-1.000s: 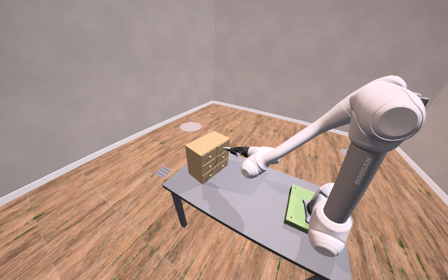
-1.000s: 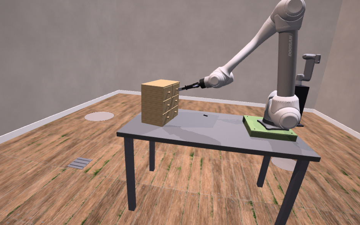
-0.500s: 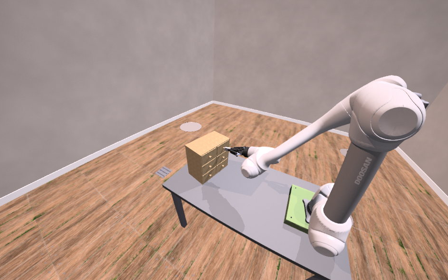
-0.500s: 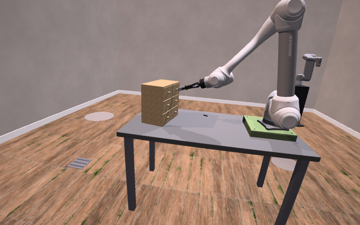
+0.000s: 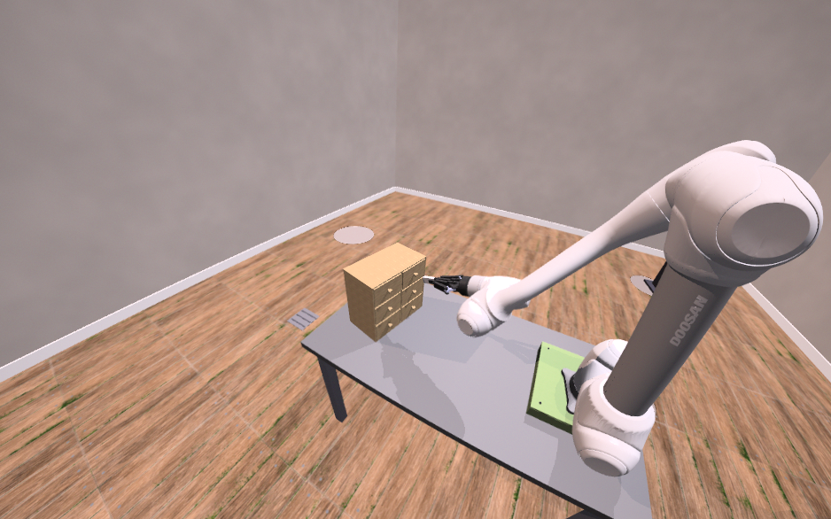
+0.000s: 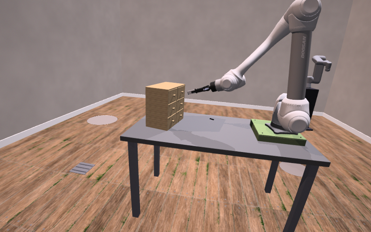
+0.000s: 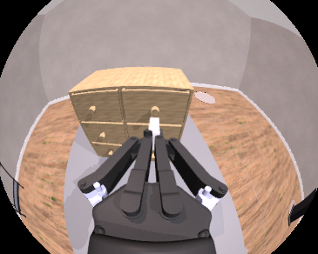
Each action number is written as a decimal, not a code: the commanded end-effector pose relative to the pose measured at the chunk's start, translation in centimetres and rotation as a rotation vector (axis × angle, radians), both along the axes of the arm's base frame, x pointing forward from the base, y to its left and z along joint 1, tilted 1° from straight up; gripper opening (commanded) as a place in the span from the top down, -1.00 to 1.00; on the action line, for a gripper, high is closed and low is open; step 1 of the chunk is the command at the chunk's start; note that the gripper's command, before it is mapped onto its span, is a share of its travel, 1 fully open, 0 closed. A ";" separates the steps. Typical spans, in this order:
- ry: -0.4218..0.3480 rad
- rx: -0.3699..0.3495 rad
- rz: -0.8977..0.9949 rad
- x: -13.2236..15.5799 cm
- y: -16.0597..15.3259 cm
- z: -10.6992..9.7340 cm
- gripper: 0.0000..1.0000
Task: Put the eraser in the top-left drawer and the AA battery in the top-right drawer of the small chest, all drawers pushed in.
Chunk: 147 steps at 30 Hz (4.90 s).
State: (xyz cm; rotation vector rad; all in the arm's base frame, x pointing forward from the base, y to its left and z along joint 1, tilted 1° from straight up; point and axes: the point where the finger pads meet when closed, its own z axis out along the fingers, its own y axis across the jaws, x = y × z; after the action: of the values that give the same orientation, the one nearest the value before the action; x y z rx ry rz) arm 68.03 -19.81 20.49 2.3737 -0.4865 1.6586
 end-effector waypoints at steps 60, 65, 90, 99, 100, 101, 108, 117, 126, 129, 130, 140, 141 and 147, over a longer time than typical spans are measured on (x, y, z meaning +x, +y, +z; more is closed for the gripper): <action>0.126 0.051 0.002 -7.1 2.8 3.2 1.00; 0.168 0.068 0.001 -7.5 2.9 3.5 1.00; 0.242 0.094 -0.004 -8.2 2.9 4.2 1.00; 0.262 0.102 -0.003 -8.3 3.0 4.3 1.00; 0.262 0.102 -0.003 -8.3 3.0 4.3 1.00; 0.262 0.102 -0.003 -8.3 3.0 4.3 1.00; 0.273 0.111 0.004 -8.3 3.2 4.6 1.00; 0.305 0.122 0.000 -8.6 3.2 4.8 1.00; 0.385 0.158 0.007 -9.3 3.6 5.5 1.00; 0.461 0.190 0.010 -9.9 3.9 6.2 1.00; 0.487 0.200 0.011 -10.1 4.0 6.4 1.00; 0.689 0.283 0.015 -11.8 4.7 8.2 1.00; 0.713 0.293 0.016 -12.0 4.7 8.4 1.00; 0.844 0.347 0.019 -13.1 5.2 9.6 1.00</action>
State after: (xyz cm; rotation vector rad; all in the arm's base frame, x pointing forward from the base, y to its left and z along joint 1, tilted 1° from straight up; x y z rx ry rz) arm 55.14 -15.50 29.70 2.9995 -0.5684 0.6563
